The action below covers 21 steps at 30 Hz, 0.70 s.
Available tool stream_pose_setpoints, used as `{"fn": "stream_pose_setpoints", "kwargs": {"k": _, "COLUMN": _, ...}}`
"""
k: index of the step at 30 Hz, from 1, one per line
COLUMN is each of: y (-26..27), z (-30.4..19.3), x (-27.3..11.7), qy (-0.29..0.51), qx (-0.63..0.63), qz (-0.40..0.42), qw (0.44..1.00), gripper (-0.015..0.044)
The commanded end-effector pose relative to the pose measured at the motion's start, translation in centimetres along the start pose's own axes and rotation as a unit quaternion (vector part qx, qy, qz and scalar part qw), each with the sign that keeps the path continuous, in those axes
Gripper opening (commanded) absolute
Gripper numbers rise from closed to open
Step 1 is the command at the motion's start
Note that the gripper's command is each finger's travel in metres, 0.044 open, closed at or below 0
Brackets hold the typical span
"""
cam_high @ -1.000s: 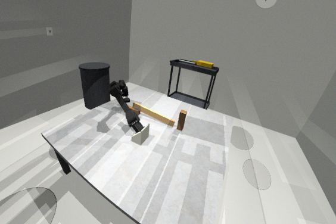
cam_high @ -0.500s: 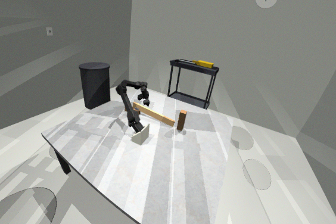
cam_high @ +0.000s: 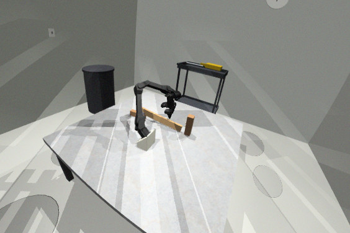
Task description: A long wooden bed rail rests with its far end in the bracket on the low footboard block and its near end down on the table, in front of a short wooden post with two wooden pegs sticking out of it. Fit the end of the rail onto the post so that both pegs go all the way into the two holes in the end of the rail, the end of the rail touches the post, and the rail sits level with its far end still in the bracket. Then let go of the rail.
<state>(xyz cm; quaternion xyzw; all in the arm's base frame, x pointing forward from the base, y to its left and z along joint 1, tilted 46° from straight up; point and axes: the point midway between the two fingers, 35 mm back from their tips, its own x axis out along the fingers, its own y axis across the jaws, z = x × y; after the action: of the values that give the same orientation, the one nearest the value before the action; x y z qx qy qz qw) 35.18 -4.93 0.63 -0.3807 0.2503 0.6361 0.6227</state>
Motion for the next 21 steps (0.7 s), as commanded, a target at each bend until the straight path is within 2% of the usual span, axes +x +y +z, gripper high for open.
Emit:
{"fn": "stream_pose_setpoints", "kwargs": {"k": 1, "y": 4.4, "z": -2.6, "x": -0.1, "qy": -0.051, "qx": 0.048, "qz": 0.015, "qw": 0.997, "gripper": 0.044}}
{"fn": "stream_pose_setpoints", "kwargs": {"k": 4, "y": 5.9, "z": -3.4, "x": -0.2, "qy": -0.073, "qx": 0.067, "qz": 0.016, "qw": 0.995, "gripper": 0.044}}
{"fn": "stream_pose_setpoints", "kwargs": {"k": 21, "y": 5.8, "z": -3.2, "x": 1.9, "qy": -0.072, "qx": 0.067, "qz": 0.016, "qw": 0.995, "gripper": 0.044}}
